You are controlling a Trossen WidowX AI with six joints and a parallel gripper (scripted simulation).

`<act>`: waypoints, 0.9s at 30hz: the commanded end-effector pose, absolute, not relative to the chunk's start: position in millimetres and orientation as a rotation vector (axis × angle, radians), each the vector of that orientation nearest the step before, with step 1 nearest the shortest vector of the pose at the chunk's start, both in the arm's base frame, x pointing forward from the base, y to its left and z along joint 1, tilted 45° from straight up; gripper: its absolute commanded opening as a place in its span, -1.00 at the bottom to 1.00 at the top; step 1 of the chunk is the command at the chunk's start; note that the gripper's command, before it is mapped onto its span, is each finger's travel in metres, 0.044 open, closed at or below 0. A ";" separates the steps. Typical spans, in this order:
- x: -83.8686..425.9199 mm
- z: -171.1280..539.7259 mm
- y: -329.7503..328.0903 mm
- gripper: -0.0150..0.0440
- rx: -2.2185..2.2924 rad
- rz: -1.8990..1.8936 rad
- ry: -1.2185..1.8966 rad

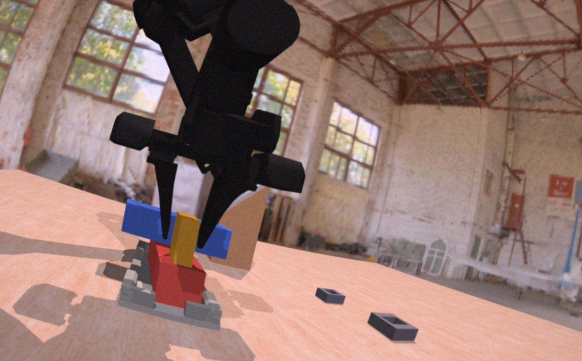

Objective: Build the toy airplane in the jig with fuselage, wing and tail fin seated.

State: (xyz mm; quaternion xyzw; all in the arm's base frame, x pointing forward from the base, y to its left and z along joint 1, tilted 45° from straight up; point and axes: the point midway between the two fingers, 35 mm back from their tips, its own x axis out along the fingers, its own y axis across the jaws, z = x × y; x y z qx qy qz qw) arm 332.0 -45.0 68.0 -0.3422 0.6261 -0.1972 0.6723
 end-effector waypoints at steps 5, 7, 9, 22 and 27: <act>332.0 68.3 -44.8 0.39 -0.771 -0.445 1.409; 332.0 68.3 -44.8 0.39 -0.771 -0.445 1.409; 332.0 70.2 -42.5 0.39 -0.770 -0.445 1.409; 321.1 131.4 19.6 0.39 -0.775 -0.441 1.410; 321.1 131.4 19.6 0.39 -0.775 -0.441 1.410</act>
